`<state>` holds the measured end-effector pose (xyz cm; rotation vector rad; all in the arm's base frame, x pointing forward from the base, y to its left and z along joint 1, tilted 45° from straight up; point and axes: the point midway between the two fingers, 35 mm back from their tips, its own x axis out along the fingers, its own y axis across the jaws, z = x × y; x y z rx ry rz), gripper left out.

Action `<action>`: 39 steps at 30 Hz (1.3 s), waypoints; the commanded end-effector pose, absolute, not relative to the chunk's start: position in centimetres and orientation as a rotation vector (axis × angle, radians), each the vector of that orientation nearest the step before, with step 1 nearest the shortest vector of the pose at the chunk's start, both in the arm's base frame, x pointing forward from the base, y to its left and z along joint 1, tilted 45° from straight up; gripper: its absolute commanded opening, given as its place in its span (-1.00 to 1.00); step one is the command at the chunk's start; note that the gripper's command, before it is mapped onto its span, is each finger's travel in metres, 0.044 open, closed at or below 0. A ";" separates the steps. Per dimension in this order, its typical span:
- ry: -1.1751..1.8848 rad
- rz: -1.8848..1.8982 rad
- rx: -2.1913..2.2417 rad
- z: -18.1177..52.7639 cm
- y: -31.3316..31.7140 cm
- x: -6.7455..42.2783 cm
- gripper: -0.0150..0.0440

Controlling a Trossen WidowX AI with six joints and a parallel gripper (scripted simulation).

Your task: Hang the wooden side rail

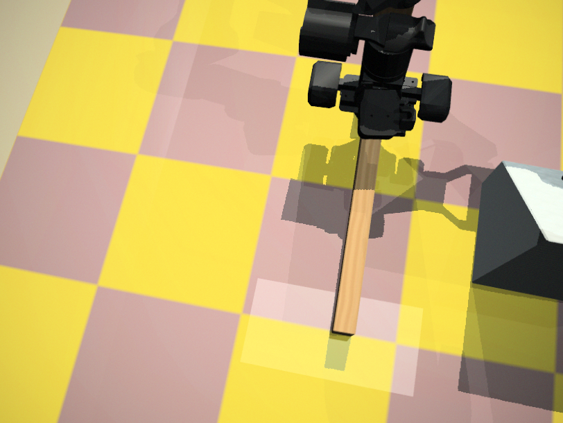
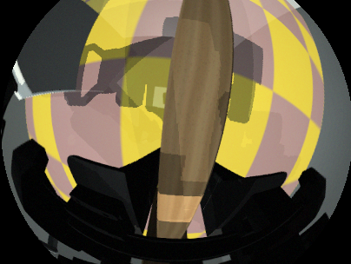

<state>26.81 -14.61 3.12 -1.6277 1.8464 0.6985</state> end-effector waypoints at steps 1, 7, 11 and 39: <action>1.847 0.685 -1.635 3.2 -14.7 26.9 -0.49; 1.847 0.685 -1.635 3.1 -14.7 26.9 -0.49; 1.847 0.685 -1.635 3.1 -14.8 26.9 -0.49; 1.846 0.687 -1.634 5.7 -12.0 27.1 1.00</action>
